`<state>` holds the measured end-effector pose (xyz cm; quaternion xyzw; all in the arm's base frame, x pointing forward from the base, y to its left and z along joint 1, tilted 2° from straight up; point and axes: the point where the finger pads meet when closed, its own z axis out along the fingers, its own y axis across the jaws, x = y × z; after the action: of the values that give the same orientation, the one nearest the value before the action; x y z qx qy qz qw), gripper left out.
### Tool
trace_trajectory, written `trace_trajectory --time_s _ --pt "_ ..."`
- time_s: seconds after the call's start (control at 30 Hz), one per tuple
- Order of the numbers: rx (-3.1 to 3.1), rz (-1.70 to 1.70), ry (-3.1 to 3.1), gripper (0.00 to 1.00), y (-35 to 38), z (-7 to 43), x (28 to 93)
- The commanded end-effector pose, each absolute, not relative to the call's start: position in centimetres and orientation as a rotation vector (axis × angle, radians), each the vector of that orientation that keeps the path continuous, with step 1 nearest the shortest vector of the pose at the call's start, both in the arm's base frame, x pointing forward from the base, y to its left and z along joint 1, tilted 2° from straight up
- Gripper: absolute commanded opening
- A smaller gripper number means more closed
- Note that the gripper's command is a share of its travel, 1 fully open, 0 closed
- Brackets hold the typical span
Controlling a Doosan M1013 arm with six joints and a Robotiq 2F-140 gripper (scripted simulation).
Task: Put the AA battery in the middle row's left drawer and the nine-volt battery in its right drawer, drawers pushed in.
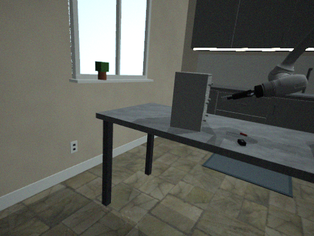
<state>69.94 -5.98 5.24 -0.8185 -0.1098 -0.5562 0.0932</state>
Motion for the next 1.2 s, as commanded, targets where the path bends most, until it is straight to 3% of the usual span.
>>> trace_trajectory --time_s 0.0,1.17 --pt "-2.429 -1.651 -0.326 0.2 -5.7 5.0 70.8" --pt "-2.429 -1.651 -0.326 0.2 -4.6 3.7 74.4"
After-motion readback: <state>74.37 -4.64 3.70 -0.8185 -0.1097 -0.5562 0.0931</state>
